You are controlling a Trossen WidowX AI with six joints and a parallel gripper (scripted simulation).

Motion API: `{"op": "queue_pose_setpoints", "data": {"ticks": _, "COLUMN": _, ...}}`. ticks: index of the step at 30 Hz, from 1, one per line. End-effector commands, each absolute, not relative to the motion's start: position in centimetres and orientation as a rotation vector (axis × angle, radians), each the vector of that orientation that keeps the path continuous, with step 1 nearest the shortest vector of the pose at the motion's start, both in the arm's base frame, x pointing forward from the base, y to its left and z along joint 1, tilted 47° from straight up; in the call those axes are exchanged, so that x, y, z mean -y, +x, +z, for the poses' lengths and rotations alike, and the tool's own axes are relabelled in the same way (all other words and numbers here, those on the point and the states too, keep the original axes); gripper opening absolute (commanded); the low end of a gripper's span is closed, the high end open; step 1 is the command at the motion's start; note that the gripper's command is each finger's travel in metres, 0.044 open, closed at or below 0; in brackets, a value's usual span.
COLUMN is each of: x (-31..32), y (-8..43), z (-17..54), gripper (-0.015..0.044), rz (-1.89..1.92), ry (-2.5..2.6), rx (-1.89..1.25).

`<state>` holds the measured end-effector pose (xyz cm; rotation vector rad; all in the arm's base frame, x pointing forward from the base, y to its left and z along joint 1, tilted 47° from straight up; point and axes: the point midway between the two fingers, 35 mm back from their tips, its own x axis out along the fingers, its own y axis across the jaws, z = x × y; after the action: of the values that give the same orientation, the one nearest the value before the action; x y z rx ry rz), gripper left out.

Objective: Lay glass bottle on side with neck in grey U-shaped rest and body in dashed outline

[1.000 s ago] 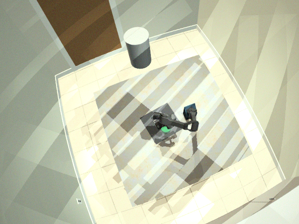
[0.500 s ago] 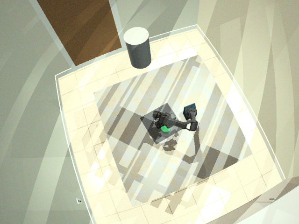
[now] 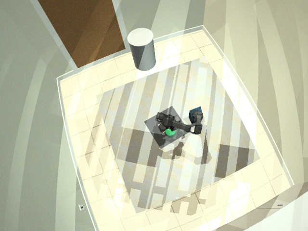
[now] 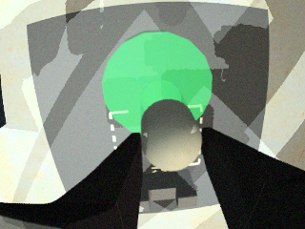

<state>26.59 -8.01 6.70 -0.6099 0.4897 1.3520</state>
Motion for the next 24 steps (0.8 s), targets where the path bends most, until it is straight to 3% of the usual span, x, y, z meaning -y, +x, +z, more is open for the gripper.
{"op": "queue_pose_setpoints", "data": {"ticks": 1, "x": 8.8, "y": 26.6, "z": 6.2, "gripper": 0.0122, "rz": 1.351, "ry": -0.617, "rx": -0.496}}
{"op": "queue_pose_setpoints", "data": {"ticks": 24, "x": 10.0, "y": 26.6, "z": 5.2, "gripper": 0.0122, "rz": 1.355, "ry": -0.581, "rx": -0.467}}
